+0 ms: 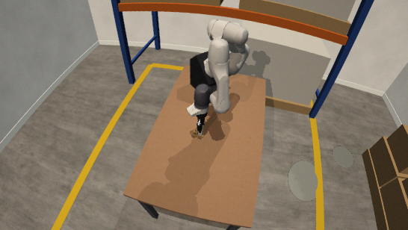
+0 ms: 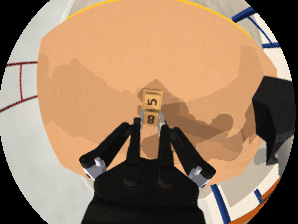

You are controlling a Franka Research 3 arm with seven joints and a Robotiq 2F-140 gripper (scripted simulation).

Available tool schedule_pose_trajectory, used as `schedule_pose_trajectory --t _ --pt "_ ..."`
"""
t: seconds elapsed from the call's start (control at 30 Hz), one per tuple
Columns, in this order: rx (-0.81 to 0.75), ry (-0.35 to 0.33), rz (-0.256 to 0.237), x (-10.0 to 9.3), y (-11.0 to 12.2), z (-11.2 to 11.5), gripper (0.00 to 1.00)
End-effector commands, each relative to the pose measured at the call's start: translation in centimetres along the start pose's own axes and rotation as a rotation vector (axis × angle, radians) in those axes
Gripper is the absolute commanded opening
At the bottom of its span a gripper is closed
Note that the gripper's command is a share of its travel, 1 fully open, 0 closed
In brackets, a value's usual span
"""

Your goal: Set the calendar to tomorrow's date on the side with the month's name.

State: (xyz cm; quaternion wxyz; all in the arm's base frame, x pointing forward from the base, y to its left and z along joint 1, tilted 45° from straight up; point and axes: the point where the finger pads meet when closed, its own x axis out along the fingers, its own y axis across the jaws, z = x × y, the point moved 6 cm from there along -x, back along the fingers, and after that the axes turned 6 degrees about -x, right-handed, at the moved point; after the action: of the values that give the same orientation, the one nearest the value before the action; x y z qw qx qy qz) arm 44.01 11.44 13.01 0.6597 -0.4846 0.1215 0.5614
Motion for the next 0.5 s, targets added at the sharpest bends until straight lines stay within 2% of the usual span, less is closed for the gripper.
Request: schedule_pose_trajectory --t 0.0,0.47 --pt "-0.006 0.004 -0.004 0.09 -0.16 -0.12 0.17" --pt "-0.006 0.004 -0.004 0.53 -0.16 -0.13 0.17"
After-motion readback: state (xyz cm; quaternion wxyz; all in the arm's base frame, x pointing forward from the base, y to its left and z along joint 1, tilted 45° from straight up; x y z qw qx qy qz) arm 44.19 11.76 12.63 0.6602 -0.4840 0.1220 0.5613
